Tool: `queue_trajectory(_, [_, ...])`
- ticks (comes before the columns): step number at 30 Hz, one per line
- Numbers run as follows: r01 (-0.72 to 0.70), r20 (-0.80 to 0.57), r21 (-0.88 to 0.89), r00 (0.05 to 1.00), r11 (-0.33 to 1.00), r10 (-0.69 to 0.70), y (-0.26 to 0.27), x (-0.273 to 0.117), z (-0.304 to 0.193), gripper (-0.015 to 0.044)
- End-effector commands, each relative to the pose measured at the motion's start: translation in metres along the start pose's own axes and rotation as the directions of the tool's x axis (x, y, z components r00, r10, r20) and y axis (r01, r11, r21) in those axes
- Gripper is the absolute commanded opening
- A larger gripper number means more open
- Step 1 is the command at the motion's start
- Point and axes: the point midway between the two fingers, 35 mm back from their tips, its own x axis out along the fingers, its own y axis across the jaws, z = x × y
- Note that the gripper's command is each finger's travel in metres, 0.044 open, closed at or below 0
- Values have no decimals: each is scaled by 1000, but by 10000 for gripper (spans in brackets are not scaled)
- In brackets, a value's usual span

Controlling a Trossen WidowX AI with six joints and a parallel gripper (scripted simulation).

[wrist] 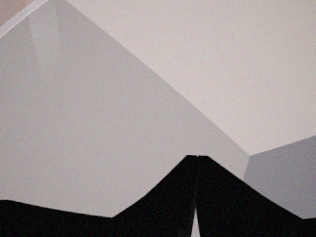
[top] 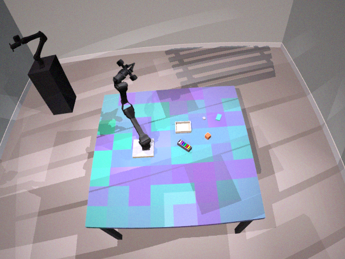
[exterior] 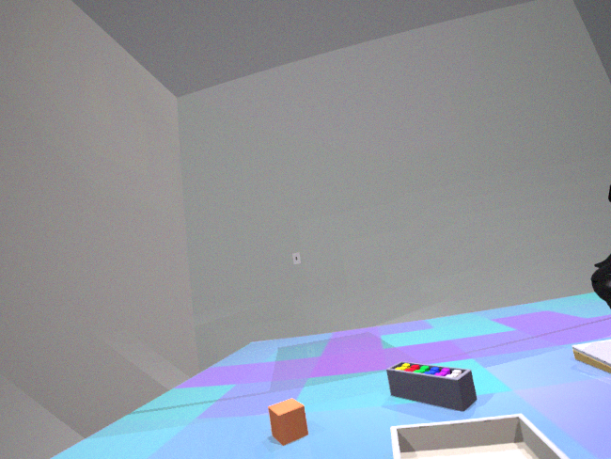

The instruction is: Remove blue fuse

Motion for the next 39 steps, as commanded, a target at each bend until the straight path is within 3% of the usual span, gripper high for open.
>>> queue_trajectory(1, [5, 0, 6, 1000, 1000, -5, -1, -1, -2, 26])
queue_trajectory(3, [46, -3, 57, 999, 997, -46, -7, -8, -17, 60])
queue_trajectory(12, [288, -108, 356, 958, 889, -268, -23, -49, -129, 60])
queue_trajectory(23, [519, -377, 607, 855, 602, -357, 29, -86, -277, 60])
queue_trajectory(30, [603, -541, 680, 796, 417, -271, 98, -94, -351, 60])
queue_trajectory(39, [644, -663, 730, 749, 231, 9, 220, -88, -410, 60])
